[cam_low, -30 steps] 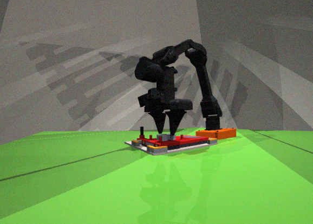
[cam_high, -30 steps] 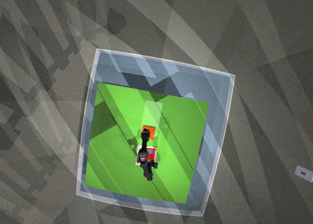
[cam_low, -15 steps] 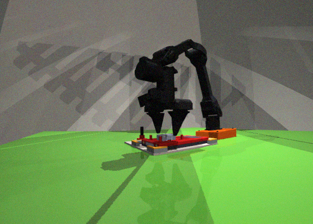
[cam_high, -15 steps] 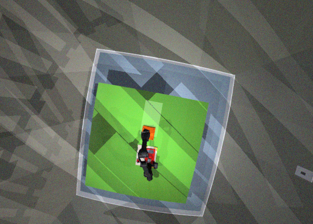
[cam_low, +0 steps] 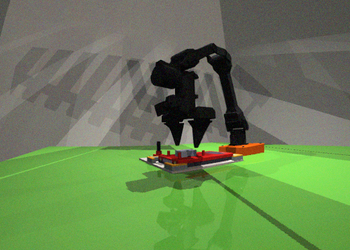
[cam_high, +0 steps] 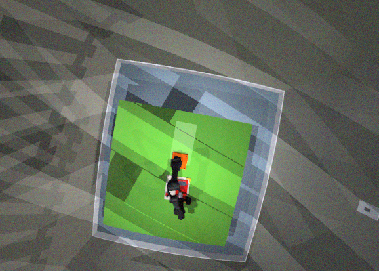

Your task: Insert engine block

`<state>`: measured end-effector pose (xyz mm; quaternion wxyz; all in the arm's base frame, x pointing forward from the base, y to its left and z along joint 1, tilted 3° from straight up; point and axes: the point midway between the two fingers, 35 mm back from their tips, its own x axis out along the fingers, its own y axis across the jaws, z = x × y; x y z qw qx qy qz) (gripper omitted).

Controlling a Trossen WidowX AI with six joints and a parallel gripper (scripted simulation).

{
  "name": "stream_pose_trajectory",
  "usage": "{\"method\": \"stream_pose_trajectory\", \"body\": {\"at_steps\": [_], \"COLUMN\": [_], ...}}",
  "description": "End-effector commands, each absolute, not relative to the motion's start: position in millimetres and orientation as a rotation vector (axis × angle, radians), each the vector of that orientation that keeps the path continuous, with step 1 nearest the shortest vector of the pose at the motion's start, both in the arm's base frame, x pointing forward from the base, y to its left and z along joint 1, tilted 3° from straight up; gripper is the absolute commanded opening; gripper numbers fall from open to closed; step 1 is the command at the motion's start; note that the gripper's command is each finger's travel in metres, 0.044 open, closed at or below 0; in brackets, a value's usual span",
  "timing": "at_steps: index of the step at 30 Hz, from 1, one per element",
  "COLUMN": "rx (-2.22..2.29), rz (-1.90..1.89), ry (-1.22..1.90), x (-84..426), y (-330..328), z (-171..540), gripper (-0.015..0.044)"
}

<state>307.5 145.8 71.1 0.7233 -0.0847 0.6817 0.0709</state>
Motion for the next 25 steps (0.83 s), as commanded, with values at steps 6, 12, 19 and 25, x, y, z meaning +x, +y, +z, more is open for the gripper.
{"method": "stream_pose_trajectory", "body": {"at_steps": [6, 12, 19, 25], "rx": [-0.185, -0.185, -0.185, -0.185], "rz": [0.163, 0.163, 0.163, 0.163], "ry": [1.496, 1.496, 1.496, 1.496], "x": [308.2, 308.2, 308.2, 308.2], "y": [146.5, 146.5, 146.5, 146.5], "z": [74.8, 74.8, 74.8, 74.8], "gripper": [0.0414, 0.0256, 0.0072, 0.0000]}}
